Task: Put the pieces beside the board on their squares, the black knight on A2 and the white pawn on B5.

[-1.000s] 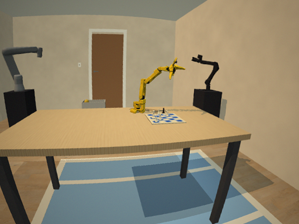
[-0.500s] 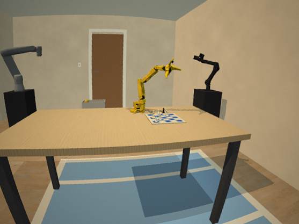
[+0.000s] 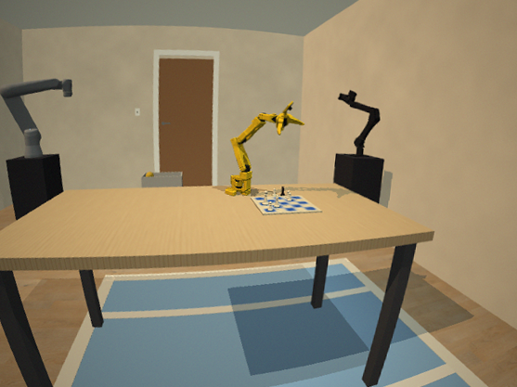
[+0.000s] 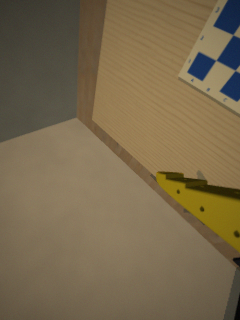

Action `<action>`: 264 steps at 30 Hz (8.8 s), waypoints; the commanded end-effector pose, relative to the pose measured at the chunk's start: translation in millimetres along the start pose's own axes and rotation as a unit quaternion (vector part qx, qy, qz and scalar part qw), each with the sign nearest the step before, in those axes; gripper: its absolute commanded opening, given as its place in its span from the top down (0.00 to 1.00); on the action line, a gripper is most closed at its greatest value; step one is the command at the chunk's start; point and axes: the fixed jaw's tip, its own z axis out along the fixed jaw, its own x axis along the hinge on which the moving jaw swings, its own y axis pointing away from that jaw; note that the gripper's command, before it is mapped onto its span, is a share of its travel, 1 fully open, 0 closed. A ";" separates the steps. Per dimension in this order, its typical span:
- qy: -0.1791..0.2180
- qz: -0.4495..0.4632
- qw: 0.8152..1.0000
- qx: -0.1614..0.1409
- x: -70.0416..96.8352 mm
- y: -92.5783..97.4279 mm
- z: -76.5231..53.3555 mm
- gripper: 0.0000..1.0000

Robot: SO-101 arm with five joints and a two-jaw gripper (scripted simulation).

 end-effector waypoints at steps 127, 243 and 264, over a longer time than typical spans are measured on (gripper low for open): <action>0.532 -0.271 0.800 0.056 207.7 -84.9 -100.7 1.00; 0.533 -0.275 0.799 0.053 274.8 -119.3 -92.8 1.00; 0.533 -0.275 0.799 0.053 220.1 -91.2 -104.1 1.00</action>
